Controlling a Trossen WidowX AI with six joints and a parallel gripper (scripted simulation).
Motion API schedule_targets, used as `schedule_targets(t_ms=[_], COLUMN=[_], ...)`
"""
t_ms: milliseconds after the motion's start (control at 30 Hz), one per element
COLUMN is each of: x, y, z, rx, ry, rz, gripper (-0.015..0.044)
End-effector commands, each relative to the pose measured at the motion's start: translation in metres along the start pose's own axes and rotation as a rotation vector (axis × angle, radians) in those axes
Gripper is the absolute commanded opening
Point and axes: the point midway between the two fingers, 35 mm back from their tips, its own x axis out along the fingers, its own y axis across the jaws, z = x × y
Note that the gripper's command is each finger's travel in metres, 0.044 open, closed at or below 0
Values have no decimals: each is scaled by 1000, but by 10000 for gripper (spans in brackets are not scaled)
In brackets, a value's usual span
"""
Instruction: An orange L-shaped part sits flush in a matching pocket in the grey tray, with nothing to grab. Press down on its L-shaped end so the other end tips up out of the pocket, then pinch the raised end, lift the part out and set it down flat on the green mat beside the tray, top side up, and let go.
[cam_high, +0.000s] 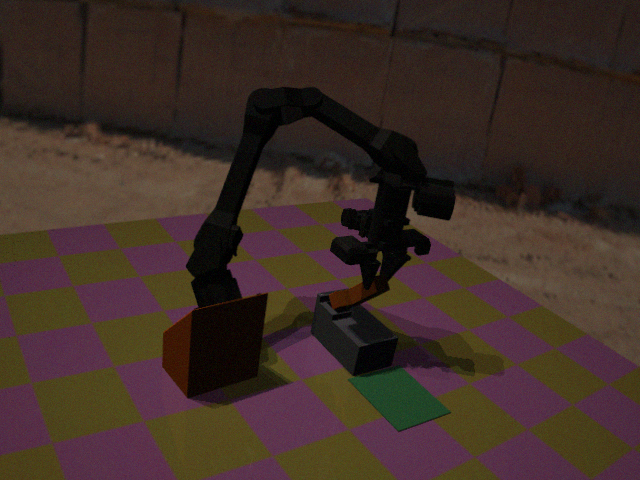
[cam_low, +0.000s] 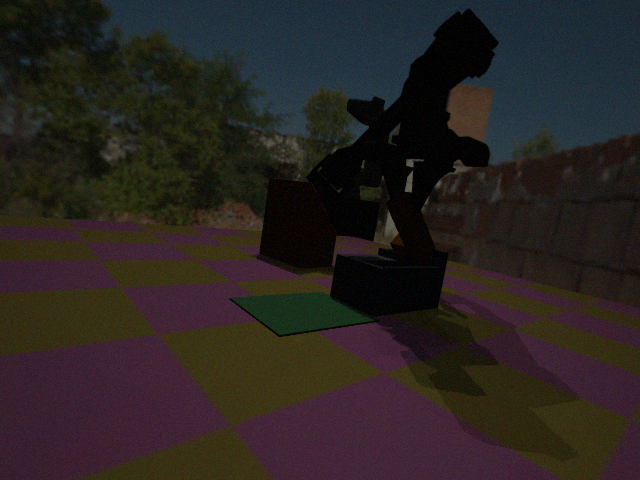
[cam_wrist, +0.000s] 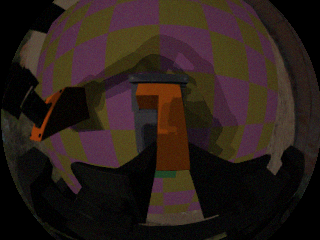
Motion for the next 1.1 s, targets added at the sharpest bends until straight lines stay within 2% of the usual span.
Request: schedule_targets(t_ms=[0,533,1067], x=[-7,-18,-16], y=[0,0,6], z=[0,-3,-73], rx=[-6,-6,-7], ry=[3,4,8], rz=[1,1,0], gripper=[0,0,0])
